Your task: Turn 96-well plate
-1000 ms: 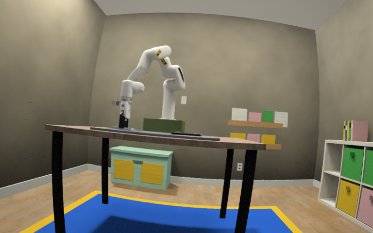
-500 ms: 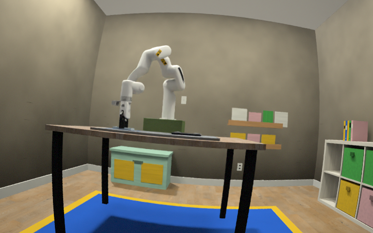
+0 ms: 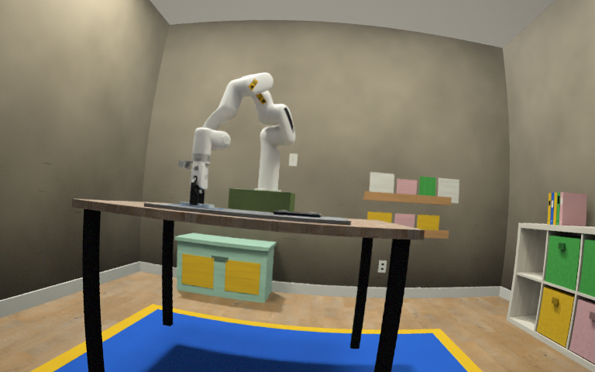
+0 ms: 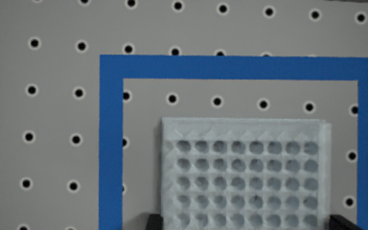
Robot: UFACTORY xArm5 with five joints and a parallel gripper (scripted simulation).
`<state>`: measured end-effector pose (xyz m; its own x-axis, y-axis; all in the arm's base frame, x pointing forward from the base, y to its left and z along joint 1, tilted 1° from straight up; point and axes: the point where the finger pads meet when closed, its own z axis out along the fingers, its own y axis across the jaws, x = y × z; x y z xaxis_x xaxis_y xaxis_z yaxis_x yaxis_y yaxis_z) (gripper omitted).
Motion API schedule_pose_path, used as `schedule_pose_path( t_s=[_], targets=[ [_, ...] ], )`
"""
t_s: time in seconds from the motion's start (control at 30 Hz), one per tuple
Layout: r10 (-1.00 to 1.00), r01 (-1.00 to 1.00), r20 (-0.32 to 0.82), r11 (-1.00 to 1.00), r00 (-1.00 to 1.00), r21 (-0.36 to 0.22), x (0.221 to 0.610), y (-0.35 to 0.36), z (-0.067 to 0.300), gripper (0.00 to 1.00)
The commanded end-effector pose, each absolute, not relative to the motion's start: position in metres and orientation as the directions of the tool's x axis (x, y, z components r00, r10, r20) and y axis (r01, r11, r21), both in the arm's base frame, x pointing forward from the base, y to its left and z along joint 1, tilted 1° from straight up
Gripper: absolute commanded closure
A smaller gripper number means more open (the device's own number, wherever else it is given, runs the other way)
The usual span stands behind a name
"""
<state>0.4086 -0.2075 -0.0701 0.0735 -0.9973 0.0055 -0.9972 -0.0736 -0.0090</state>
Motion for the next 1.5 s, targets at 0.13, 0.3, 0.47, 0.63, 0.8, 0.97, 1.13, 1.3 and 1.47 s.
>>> schedule_pose_path(
  t_s=[0.13, 0.3, 0.47, 0.63, 0.8, 0.97, 1.13, 1.3, 1.47],
  targets=[
    [-0.997, -0.997, 0.006, -0.074, 0.074, -0.013, 0.41, -0.2082, -0.0689, 1.0],
    [-0.997, -0.997, 0.006, -0.074, 0.074, -0.013, 0.41, -0.2082, -0.0689, 1.0],
    [-0.997, -0.997, 0.006, -0.074, 0.074, -0.013, 0.41, -0.2082, -0.0689, 1.0],
    [-0.997, -0.997, 0.006, -0.074, 0.074, -0.013, 0.41, -0.2082, -0.0689, 1.0],
    [-0.997, -0.997, 0.006, -0.074, 0.074, -0.013, 0.41, -0.2082, -0.0689, 1.0],
    [-0.997, -0.997, 0.006, -0.074, 0.074, -0.013, 0.41, -0.2082, -0.0689, 1.0],
    [-0.997, -0.997, 0.006, -0.074, 0.074, -0.013, 0.4099, -0.2082, -0.0662, 1.0],
    [-0.997, -0.997, 0.006, -0.074, 0.074, -0.013, 0.4099, -0.2082, -0.0642, 1.0],
    [-0.997, -0.997, 0.006, -0.074, 0.074, -0.013, 0.4099, -0.2082, -0.0609, 1.0]
  ],
)
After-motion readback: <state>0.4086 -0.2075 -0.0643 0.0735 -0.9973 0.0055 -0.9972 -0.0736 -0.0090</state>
